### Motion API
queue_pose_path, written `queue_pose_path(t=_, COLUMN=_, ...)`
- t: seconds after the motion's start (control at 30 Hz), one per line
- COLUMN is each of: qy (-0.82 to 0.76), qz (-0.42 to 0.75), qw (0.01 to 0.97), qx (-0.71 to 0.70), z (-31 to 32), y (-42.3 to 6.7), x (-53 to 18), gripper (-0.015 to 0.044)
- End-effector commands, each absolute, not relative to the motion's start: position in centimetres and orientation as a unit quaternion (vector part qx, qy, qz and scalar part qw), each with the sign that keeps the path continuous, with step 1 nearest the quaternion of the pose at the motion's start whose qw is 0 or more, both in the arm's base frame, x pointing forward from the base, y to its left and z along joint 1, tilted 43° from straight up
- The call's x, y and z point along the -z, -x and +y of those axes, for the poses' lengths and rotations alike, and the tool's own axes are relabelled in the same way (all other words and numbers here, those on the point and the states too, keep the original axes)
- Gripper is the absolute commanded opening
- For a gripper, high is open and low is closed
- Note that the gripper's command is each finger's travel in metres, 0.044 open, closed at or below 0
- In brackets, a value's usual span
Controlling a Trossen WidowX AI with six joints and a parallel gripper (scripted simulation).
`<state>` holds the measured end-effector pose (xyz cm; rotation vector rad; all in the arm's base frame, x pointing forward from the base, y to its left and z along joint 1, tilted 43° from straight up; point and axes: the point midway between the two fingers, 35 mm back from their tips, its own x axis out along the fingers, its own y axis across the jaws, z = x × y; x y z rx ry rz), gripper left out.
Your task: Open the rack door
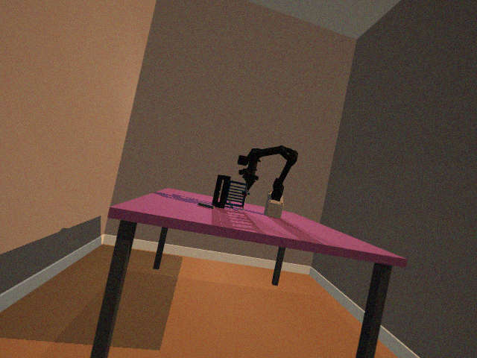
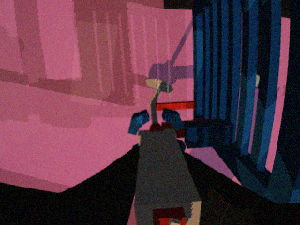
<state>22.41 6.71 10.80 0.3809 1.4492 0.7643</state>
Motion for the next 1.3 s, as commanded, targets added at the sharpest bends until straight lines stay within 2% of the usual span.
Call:
queue_pose_path(t=0.0, qy=-0.186, qz=0.648, qw=0.663, qx=-0.324, z=7.0, y=-22.4, x=-11.2, gripper=0.0009)
queue_pose_path(t=0.43, qy=-0.187, qz=0.648, qw=0.663, qx=-0.324, z=7.0, y=-22.4, x=-11.2, gripper=0.0009)
queue_pose_path(t=0.77, qy=-0.187, qz=0.648, qw=0.663, qx=-0.324, z=7.0, y=-22.4, x=-11.2, gripper=0.0271)
queue_pose_path(t=0.8, qy=-0.187, qz=0.648, qw=0.663, qx=-0.324, z=7.0, y=-22.4, x=-11.2, gripper=0.028)
queue_pose_path(t=1.27, qy=-0.186, qz=0.649, qw=0.664, qx=-0.322, z=5.8, y=-22.7, x=-12.4, gripper=0.028)
